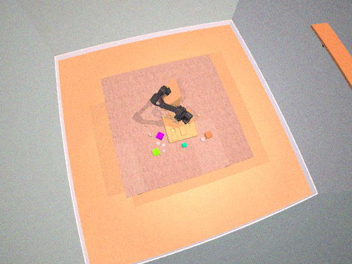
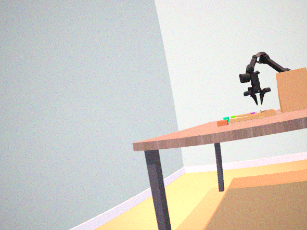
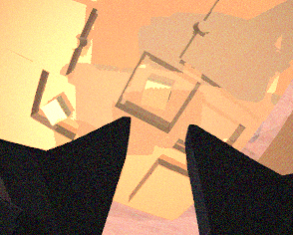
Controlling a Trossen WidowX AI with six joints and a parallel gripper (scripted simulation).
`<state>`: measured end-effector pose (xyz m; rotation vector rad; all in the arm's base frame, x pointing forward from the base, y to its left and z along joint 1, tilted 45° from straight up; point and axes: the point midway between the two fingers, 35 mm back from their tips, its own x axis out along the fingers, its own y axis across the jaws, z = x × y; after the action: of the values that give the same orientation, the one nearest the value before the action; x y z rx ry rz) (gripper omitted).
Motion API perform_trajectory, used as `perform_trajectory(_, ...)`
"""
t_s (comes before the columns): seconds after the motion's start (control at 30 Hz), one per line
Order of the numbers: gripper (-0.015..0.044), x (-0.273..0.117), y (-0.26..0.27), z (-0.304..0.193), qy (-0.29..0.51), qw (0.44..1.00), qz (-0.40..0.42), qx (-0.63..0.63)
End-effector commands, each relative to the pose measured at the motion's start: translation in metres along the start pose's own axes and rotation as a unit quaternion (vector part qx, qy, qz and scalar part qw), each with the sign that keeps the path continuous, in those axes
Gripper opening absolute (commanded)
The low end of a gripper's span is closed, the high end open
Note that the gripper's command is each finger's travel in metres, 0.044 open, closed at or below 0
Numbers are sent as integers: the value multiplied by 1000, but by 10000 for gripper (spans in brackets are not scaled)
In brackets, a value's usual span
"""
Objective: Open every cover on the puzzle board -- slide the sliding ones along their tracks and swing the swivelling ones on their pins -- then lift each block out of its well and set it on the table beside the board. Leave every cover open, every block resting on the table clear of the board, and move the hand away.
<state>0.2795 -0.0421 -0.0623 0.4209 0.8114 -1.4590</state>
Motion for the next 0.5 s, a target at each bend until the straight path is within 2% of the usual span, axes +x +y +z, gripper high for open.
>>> perform_trajectory(0.0,144,-5,0,0,2,999,0,51)
perform_trajectory(0.47,144,8,1,1,2,998,0,69)
